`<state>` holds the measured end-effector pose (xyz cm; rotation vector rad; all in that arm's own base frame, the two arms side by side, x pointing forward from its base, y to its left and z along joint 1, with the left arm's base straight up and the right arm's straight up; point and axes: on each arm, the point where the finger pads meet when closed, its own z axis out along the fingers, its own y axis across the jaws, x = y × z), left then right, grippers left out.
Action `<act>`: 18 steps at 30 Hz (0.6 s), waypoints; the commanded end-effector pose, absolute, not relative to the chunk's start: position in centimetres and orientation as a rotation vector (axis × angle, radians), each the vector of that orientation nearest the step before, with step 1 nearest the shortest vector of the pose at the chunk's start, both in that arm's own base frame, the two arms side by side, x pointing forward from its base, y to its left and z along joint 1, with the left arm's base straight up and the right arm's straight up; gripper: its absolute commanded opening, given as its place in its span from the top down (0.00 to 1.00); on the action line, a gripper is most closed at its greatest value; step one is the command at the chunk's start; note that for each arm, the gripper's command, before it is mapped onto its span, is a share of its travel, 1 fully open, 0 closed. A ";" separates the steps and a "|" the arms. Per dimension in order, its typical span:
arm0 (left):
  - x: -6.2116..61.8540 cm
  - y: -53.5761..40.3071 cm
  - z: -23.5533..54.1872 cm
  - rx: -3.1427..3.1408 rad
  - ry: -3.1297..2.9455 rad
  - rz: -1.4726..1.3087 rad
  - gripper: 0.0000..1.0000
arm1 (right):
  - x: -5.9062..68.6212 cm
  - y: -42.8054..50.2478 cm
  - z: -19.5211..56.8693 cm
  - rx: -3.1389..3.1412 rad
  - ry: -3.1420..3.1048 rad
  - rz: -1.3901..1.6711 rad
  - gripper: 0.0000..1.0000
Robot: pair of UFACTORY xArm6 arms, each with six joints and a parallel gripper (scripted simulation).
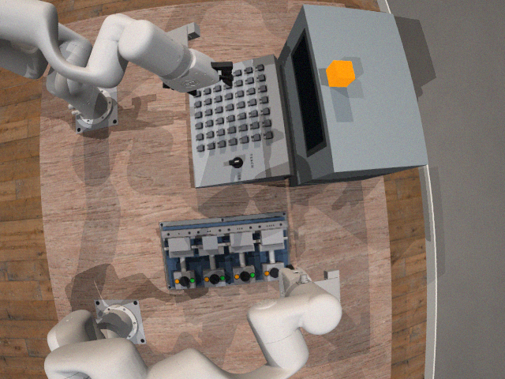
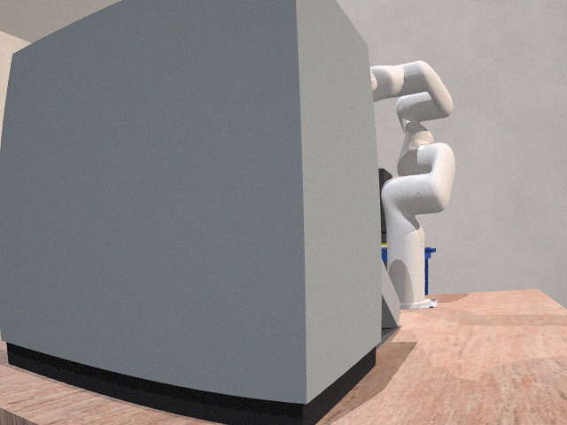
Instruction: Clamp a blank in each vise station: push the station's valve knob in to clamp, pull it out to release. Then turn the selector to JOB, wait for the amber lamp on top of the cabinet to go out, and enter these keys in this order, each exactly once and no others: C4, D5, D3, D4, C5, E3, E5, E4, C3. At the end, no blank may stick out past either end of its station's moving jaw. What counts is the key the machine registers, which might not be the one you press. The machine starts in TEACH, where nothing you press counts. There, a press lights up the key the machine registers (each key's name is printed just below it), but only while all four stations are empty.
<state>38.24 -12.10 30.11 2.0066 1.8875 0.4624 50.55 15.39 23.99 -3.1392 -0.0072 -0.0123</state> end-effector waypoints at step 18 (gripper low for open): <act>38.3 -12.1 30.3 2.003 1.884 0.465 0.00 | 50.2 15.5 25.0 -3.138 -0.109 -0.008 1.00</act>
